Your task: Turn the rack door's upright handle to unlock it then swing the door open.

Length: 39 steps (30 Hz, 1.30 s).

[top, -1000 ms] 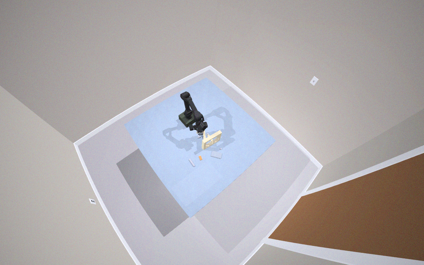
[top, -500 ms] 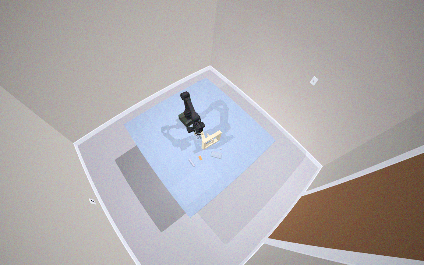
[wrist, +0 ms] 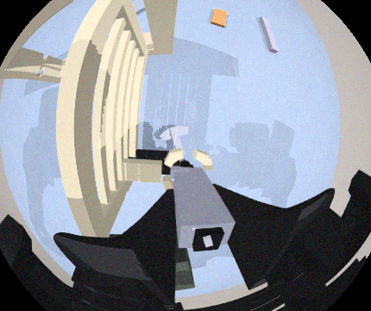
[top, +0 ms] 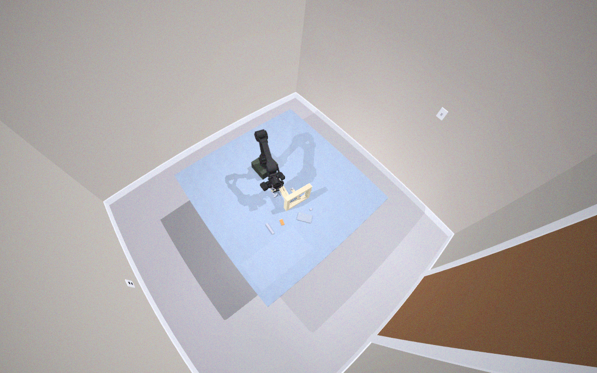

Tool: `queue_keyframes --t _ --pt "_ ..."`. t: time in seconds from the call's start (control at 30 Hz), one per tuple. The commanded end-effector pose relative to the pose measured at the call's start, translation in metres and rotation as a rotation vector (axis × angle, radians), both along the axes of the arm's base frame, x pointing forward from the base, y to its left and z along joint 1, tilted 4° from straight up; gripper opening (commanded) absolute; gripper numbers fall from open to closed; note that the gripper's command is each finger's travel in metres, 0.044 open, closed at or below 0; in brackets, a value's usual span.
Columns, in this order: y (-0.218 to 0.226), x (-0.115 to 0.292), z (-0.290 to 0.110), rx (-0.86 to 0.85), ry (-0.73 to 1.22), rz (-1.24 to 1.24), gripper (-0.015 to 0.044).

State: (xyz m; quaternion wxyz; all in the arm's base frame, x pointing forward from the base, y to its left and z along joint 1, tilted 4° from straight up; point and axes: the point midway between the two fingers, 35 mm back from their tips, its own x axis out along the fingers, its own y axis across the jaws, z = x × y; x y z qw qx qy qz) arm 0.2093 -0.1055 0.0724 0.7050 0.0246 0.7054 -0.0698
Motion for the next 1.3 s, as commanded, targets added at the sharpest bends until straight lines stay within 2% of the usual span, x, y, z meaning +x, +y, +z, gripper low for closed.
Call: queue_keyframes --t 0.0,0.6,0.93,1.27 --pt "-0.008 0.001 0.001 -0.003 0.005 0.065 0.0014" --pt "-0.017 0.002 0.001 -0.003 0.009 0.124 0.0014" --pt "-0.017 0.002 0.001 -0.003 0.009 0.124 0.0276" --pt "-0.017 0.003 0.012 -0.003 0.009 0.124 0.0285"
